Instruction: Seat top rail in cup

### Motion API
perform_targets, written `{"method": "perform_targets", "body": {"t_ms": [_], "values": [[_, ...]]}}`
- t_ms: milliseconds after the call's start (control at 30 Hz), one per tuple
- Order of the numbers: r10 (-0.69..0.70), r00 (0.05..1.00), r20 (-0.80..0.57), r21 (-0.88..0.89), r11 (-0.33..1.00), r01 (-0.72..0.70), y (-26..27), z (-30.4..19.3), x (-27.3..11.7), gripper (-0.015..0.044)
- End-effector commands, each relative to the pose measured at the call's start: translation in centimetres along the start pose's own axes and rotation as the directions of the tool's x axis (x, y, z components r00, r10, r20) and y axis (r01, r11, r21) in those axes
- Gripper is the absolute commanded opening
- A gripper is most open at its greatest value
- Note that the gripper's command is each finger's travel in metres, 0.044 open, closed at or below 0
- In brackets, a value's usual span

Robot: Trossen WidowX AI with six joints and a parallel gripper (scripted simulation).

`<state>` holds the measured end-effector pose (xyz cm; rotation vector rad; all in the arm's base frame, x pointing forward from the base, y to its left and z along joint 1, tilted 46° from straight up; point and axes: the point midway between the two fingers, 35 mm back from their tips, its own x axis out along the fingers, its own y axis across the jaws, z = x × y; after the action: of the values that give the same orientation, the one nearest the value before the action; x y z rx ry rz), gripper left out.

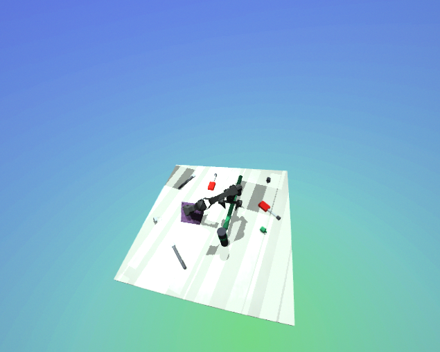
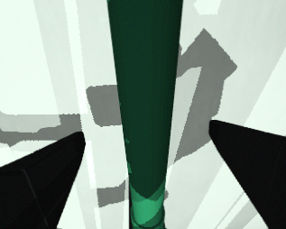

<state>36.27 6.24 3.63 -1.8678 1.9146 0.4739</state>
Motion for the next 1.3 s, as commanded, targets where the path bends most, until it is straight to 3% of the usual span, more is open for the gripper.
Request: {"method": "perform_targets", "body": {"t_ms": [0, 133, 333, 1267], "values": [[-0.011, 1.0, 0.016, 0.002, 1.0, 0.011, 0.1, 0.6, -1.0, 0.044], [-0.024, 1.0, 0.017, -0.006, 1.0, 0.025, 0.2, 0.5, -1.3, 0.044], [-0.096, 0.992, 0.079, -0.007, 0.995, 0.097, 0.7, 0.4, -5.1, 0.044], [-0.096, 0.992, 0.079, -0.007, 0.995, 0.097, 0.7, 0.4, -5.1, 0.044]]}}
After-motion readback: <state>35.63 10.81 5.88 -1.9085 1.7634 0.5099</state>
